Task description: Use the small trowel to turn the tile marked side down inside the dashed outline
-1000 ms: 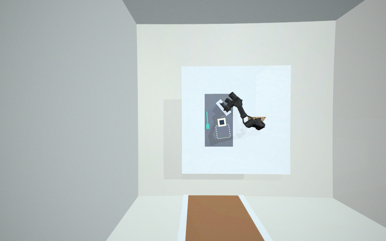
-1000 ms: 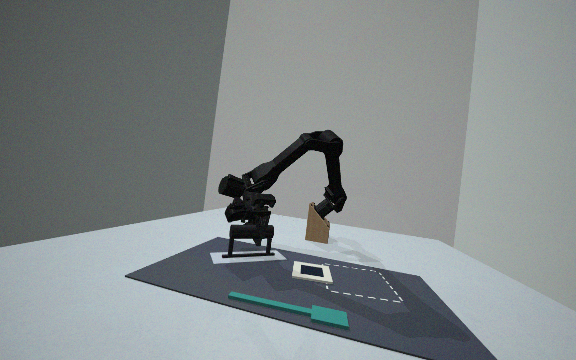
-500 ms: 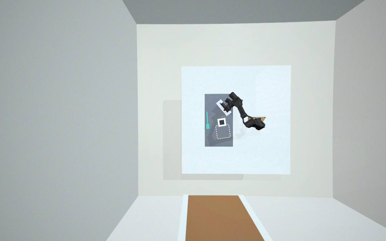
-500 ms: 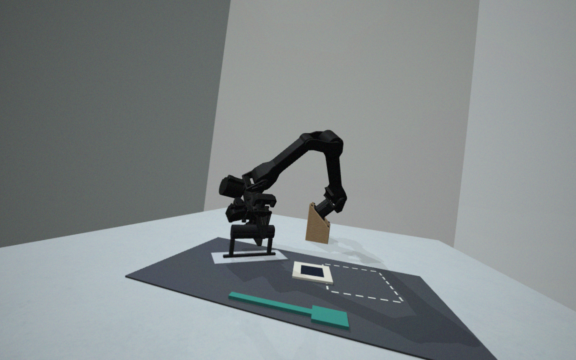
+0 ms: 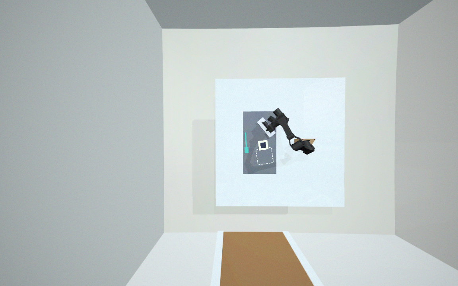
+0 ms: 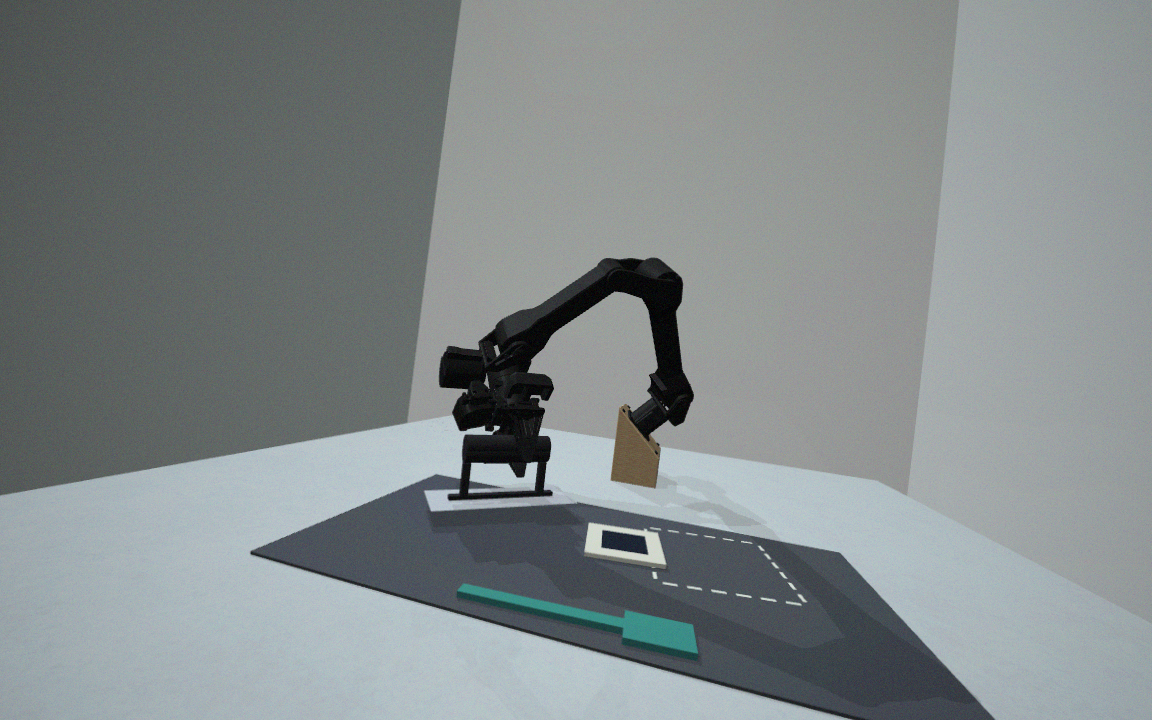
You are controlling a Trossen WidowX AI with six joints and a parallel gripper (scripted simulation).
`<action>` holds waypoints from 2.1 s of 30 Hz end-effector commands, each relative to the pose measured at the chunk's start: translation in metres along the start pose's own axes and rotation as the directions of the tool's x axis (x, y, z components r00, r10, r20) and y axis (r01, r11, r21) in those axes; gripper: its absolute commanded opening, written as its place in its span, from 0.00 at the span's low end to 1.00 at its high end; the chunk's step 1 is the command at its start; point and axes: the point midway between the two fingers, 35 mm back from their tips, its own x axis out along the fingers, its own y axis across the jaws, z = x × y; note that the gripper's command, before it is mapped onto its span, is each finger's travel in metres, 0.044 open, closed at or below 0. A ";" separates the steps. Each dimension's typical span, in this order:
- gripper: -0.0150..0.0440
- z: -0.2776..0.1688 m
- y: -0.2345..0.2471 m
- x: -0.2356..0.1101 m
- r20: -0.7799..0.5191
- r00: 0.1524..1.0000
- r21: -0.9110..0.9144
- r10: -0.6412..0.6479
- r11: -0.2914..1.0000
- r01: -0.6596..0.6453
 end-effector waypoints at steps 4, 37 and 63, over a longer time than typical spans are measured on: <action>0.25 0.003 0.015 -0.012 0.007 1.000 -0.021 0.009 1.000 -0.009; 0.25 0.005 0.008 -0.006 0.036 0.989 0.041 -0.142 0.989 0.140; 0.25 0.019 0.006 0.015 0.210 0.948 0.162 -0.238 0.965 0.206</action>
